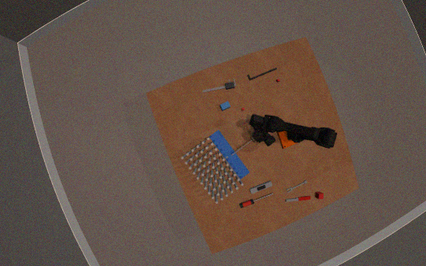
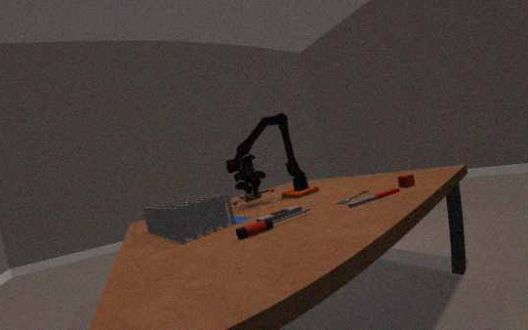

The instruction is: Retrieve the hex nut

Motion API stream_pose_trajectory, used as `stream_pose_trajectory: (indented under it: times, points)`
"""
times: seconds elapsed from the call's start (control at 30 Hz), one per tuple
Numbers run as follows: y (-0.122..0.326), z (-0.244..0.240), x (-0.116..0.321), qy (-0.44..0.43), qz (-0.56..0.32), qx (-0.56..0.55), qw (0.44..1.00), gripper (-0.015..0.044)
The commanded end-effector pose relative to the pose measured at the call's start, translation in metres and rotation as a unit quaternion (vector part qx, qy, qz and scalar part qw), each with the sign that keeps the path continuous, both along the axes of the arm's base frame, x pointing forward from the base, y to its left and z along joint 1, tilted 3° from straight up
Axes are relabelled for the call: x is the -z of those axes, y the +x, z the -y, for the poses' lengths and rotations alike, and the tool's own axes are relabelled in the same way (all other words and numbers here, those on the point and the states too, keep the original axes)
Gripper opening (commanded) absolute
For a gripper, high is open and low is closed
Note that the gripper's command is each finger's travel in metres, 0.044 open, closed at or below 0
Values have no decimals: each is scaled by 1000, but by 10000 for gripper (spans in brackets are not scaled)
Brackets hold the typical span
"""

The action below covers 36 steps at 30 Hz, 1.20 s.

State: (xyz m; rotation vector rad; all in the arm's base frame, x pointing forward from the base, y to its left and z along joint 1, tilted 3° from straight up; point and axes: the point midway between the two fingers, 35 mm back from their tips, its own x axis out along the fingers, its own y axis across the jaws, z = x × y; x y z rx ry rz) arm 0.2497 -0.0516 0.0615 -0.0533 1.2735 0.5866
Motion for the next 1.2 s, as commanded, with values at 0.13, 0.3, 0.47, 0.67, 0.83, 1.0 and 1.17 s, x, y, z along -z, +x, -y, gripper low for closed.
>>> stream_pose_trajectory:
  times: [0.13, 0.3, 0.47, 0.67, 0.83, 1.0, 1.17]
  points:
    - [2, 4, -26, -3, 6, -3, 1000, 0]
    - [5, 6, -49, -3, 6, -3, 1000, 0]
    - [6, 7, -73, -3, 6, -3, 1000, 0]
    - [4, 7, -102, -3, 6, -3, 1000, 0]
    - [0, 5, -126, -3, 6, -2, 1000, 0]
    - [1, 9, -116, 0, -12, 22, 1000, 0]
    - [4, 21, -116, -6, -45, 100, 994, 0]
